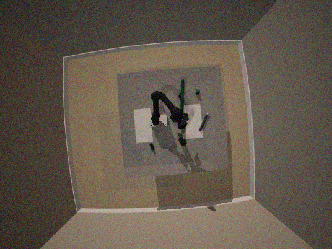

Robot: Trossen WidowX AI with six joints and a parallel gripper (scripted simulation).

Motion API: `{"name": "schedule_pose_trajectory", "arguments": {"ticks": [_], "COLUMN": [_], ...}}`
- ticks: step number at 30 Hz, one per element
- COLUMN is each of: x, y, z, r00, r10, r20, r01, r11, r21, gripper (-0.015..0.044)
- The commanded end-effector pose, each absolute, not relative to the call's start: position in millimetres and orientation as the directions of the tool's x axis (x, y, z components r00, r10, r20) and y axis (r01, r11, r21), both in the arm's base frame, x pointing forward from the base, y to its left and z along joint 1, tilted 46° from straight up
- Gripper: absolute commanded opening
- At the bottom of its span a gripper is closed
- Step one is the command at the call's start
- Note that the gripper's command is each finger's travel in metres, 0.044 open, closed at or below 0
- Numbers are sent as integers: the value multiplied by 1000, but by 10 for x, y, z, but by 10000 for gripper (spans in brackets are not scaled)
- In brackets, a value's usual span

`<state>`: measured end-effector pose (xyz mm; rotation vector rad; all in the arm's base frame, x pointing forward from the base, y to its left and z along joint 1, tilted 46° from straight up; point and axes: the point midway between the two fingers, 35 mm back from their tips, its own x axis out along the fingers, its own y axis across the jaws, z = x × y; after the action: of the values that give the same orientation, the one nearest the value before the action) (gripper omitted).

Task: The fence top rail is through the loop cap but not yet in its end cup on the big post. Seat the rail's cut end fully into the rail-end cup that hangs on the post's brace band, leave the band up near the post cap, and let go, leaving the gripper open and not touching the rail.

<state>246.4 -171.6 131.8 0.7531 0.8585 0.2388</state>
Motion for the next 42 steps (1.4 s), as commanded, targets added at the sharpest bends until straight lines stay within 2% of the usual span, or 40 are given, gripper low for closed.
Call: {"name": "schedule_pose_trajectory", "arguments": {"ticks": [1, 7, 15, 22, 28, 31, 42], "x": [2489, 2446, 2239, 1989, 1758, 1722, 1722], "y": [-1635, -1762, -2133, -2374, -2500, -2513, -2513], "z": [1361, 1236, 793, 380, 41, -10, -10], "r00": [634, 629, 619, 620, 628, 630, 630], "r10": [515, 517, 534, 556, 576, 579, 579], "r20": [-577, -580, -576, -554, -523, -518, -518], "r01": [69, -64, -487, -734, -776, -767, -767], "r11": [705, 778, 836, 661, 415, 362, 362], "r21": [705, 625, 251, -158, -475, -529, -529], "gripper": [440, 440, 440, 440, 440, 440, 440]}}
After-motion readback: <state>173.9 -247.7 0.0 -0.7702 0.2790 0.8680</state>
